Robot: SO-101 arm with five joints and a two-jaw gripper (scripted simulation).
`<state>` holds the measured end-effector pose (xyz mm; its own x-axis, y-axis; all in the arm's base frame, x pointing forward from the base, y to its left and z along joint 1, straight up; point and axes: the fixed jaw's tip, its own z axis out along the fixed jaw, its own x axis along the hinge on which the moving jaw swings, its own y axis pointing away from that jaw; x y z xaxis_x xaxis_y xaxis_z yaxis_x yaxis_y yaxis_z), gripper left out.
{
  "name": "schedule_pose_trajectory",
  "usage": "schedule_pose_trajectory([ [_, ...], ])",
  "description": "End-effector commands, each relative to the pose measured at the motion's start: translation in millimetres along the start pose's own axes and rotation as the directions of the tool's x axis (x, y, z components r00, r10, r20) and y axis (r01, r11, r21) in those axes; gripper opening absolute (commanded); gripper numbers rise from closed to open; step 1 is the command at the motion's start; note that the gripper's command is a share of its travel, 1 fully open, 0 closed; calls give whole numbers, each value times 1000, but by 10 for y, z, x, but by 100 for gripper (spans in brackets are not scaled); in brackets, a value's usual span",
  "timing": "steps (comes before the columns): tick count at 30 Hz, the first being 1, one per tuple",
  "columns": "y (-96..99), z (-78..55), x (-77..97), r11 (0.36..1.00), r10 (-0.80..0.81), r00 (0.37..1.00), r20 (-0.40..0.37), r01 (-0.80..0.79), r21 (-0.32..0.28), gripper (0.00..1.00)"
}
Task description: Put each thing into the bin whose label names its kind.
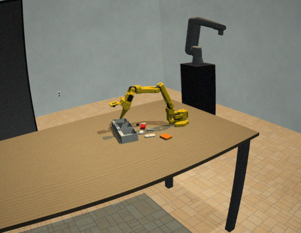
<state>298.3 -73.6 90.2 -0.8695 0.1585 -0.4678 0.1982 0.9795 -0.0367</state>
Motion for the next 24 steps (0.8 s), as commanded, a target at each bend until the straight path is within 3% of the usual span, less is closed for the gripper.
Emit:
schedule_pose_trajectory([
  [1, 18, -151, -128, 1000, 4, 996, 84, -4, 0, 100],
  [24, 60, -196, -150, 1000, 8, 994, 108, -7, -6, 100],
])
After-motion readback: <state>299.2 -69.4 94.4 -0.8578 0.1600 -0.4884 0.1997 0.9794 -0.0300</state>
